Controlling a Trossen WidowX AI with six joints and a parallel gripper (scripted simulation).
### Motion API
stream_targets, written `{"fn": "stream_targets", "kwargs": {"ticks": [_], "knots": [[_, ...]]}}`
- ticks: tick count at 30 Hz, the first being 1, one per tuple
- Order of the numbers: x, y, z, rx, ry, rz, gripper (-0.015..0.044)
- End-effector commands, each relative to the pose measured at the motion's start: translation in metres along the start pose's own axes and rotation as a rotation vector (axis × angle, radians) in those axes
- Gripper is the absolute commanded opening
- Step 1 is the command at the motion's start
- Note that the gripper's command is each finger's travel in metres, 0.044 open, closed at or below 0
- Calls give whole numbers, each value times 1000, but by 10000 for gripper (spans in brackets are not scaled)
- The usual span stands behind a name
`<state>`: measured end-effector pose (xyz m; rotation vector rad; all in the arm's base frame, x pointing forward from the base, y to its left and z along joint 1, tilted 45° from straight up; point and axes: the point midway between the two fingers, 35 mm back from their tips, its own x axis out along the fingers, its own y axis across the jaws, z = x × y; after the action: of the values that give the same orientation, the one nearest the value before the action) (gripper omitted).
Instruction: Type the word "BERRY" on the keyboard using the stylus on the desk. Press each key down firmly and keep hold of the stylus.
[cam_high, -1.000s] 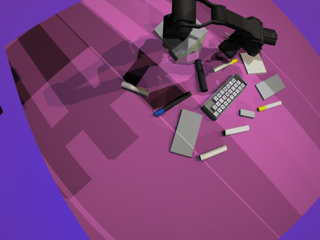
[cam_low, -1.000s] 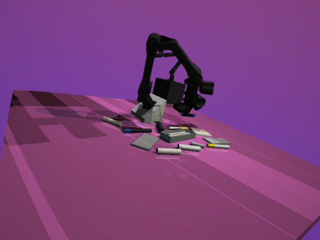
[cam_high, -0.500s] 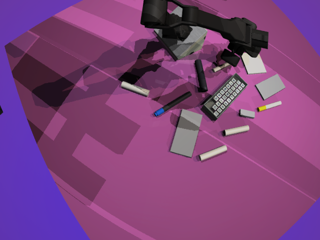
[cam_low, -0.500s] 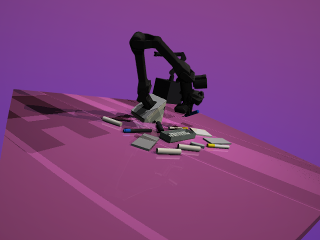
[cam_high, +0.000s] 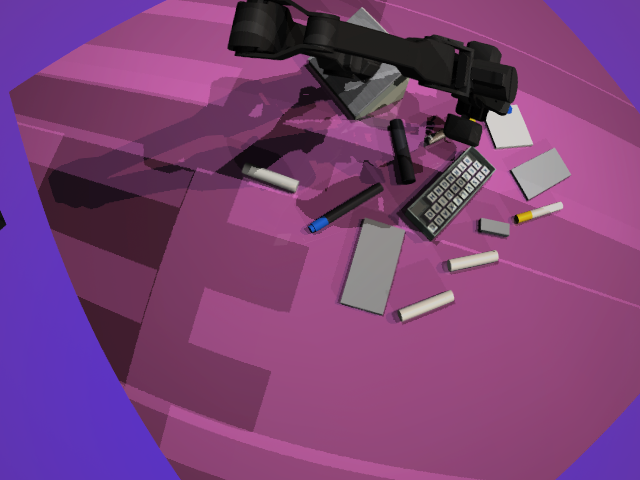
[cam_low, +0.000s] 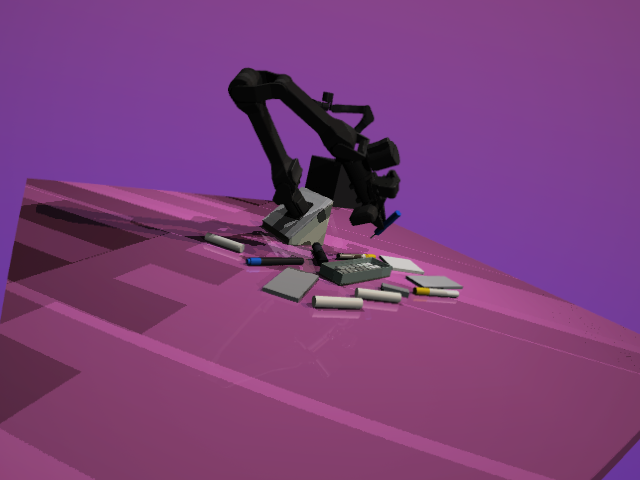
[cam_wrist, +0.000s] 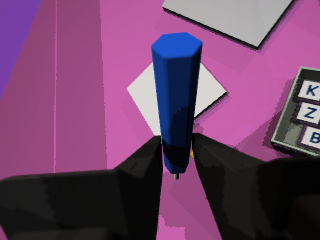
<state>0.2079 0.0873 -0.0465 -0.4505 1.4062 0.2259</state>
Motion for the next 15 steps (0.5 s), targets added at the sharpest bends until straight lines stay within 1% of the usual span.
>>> {"fn": "stream_targets", "kwargs": {"ticks": [1, 15], "knots": [[-7, -9, 4, -66, -86, -22, 0], [-30, -35, 11, -252, -324, -144, 0]]}}
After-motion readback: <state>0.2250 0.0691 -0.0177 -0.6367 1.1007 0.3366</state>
